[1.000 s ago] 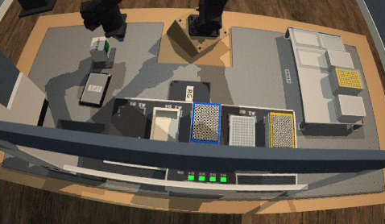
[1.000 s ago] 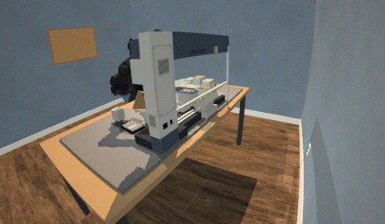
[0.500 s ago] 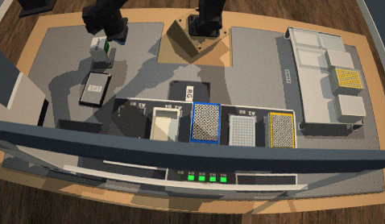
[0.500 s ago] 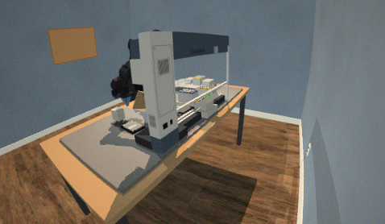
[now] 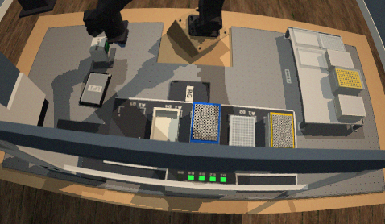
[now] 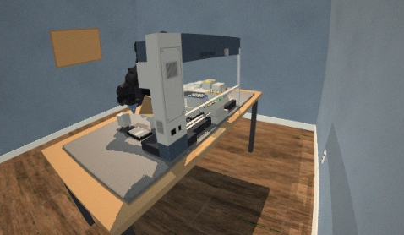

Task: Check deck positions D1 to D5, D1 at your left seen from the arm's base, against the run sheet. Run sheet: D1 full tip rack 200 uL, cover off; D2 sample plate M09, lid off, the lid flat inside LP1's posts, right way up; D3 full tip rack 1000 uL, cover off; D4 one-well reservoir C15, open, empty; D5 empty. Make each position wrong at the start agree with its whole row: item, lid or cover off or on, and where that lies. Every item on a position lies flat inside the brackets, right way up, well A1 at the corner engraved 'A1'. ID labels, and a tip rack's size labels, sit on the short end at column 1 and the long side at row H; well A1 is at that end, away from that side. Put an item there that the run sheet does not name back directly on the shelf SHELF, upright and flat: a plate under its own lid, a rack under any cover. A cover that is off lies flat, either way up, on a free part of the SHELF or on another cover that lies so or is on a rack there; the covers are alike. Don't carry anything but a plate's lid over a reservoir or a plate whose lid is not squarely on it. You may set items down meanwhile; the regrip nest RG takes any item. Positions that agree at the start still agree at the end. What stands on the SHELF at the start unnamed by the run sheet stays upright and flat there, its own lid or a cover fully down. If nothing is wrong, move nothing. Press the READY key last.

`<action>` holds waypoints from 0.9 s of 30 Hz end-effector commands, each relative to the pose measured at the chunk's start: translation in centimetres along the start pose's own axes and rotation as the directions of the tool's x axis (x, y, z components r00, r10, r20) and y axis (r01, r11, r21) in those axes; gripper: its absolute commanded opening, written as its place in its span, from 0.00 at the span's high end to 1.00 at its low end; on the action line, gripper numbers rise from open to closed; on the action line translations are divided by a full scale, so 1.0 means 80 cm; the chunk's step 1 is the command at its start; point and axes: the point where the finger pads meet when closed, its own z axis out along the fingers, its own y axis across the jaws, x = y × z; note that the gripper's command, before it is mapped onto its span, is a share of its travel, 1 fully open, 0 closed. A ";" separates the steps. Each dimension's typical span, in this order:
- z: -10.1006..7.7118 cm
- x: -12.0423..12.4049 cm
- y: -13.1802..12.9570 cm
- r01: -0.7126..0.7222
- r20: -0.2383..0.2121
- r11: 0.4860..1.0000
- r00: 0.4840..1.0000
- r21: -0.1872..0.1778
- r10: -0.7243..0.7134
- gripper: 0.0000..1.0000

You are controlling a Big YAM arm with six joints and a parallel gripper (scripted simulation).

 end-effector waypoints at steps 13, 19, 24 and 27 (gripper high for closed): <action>-0.014 -0.040 0.005 0.010 0.061 1.000 0.998 -0.005 -0.010 1.00; -0.014 -0.049 0.004 0.005 0.051 1.000 0.999 -0.005 -0.005 1.00; -0.015 -0.056 0.003 0.000 0.040 1.000 0.999 -0.006 0.000 1.00; -0.015 -0.058 0.003 0.000 0.040 1.000 0.999 -0.006 0.001 1.00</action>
